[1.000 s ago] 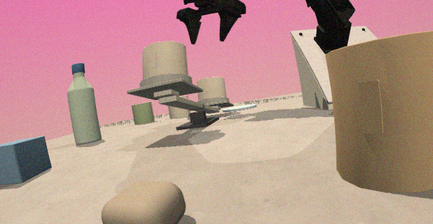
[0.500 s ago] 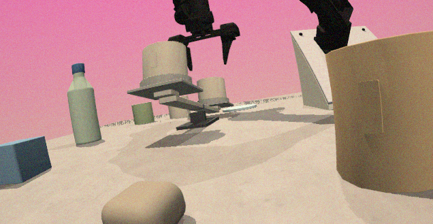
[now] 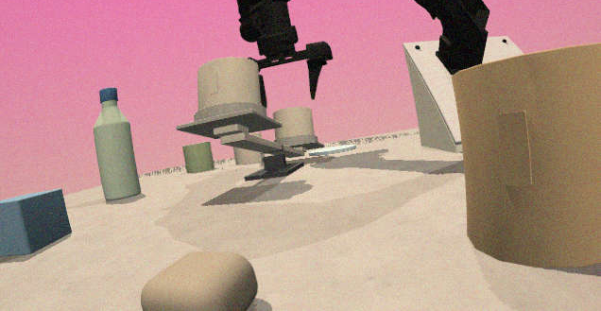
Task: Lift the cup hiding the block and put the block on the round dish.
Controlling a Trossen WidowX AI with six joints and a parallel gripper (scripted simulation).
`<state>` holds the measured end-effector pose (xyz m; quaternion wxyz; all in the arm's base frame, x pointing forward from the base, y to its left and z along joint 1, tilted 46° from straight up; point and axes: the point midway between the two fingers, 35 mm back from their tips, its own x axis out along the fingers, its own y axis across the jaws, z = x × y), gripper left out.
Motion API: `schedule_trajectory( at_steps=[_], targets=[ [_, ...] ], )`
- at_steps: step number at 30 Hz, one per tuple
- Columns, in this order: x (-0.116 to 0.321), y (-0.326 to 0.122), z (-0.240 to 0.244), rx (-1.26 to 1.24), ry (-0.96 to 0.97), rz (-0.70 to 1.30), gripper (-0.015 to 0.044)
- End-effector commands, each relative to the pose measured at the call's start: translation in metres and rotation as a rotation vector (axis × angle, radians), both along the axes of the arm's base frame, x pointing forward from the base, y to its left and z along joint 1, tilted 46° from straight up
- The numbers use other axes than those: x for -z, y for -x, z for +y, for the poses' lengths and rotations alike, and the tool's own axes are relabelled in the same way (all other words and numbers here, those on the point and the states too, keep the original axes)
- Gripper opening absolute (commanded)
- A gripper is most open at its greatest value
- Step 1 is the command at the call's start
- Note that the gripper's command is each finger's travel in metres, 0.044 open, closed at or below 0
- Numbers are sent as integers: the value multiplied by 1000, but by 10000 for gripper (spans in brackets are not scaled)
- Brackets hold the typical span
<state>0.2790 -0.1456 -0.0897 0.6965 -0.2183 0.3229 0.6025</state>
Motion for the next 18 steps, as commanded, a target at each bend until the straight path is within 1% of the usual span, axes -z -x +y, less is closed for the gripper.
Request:
schedule_trajectory(
  at_steps=[1, 18],
  targets=[
    [5, 1, 6, 3, -10, 7, 440],
    [25, -1, 26, 3, -11, 7, 440]
  ],
)
